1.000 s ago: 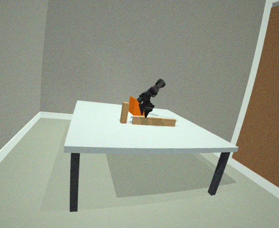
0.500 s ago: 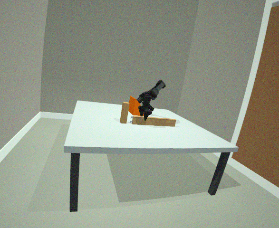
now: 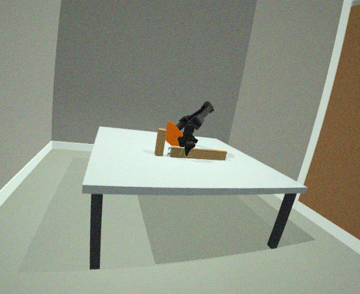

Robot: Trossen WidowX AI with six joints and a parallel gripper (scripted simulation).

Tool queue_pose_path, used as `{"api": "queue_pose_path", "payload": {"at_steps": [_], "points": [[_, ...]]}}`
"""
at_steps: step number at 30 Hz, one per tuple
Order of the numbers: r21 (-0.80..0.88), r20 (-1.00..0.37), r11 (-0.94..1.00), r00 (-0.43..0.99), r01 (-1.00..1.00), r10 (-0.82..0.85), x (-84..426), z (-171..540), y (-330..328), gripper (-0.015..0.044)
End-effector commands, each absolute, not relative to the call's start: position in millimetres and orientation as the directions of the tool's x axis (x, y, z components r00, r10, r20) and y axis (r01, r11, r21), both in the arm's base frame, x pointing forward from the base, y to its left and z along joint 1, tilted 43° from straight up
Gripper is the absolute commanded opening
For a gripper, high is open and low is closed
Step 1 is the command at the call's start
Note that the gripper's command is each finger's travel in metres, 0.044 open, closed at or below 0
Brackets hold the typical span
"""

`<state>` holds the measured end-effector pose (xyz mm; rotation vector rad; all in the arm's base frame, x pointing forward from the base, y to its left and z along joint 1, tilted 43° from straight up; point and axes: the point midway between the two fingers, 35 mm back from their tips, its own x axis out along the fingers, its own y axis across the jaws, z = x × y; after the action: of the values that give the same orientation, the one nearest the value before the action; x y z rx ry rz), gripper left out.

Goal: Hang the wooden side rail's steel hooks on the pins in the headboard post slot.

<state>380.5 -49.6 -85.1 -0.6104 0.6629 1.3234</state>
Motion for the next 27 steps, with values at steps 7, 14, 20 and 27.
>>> {"api": "queue_pose_path", "payload": {"at_steps": [7,14,20,27], "points": [[-0.019,-0.733,0.148,0.115,-0.989,0.670,379.2,-91.3,-43.1,0.0361],[-0.019,-0.733,0.148,0.115,-0.989,0.670,379.2,-91.3,-43.1,0.0177],[-0.019,-0.733,0.148,0.115,-0.989,0.670,379.2,-91.3,-43.1,0.0079],[-0.019,-0.733,0.148,0.115,-0.989,0.670,379.2,-91.3,-43.1,0.0000]]}}
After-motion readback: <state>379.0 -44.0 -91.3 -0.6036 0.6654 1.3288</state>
